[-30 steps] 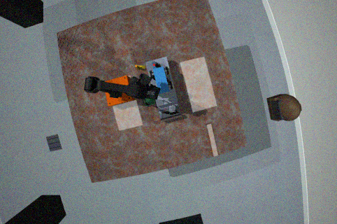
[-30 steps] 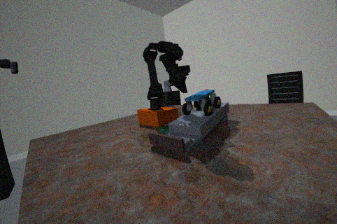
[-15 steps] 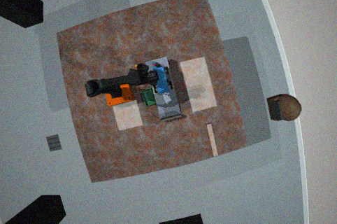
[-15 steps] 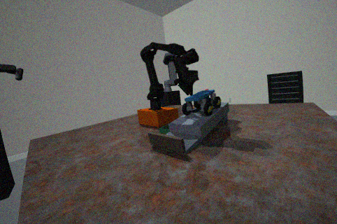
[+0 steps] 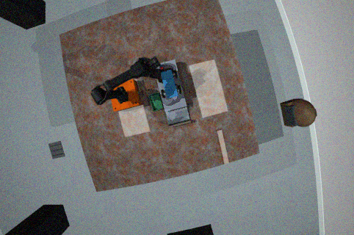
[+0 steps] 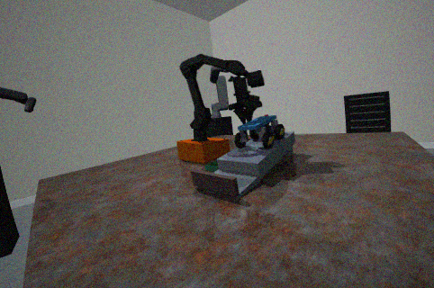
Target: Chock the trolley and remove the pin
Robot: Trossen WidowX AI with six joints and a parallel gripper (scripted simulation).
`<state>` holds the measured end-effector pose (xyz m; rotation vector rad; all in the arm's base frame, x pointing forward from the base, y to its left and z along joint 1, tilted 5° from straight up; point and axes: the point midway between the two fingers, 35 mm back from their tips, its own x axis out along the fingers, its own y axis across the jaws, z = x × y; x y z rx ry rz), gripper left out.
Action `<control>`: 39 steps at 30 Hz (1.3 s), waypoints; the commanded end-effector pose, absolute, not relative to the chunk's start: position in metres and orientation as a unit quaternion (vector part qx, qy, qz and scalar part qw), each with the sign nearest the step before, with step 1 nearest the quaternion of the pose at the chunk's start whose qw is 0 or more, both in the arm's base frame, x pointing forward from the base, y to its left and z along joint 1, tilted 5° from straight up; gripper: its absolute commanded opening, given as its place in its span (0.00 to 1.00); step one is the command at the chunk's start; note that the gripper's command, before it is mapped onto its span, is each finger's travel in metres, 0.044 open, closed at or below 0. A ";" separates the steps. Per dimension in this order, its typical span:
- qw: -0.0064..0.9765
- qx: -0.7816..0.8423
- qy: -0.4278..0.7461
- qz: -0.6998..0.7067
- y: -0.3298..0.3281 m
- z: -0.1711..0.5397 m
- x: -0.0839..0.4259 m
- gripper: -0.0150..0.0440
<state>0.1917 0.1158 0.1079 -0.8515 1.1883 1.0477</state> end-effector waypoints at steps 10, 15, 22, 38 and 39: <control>0.583 -0.430 0.515 0.458 0.157 0.100 0.162 0.58; 0.579 -0.438 0.513 0.458 0.161 0.097 0.158 0.58; 0.579 -0.438 0.513 0.458 0.164 0.072 0.160 0.58; 0.579 -0.438 0.513 0.458 0.166 0.045 0.161 0.58; 0.579 -0.438 0.513 0.458 0.166 0.043 0.161 0.58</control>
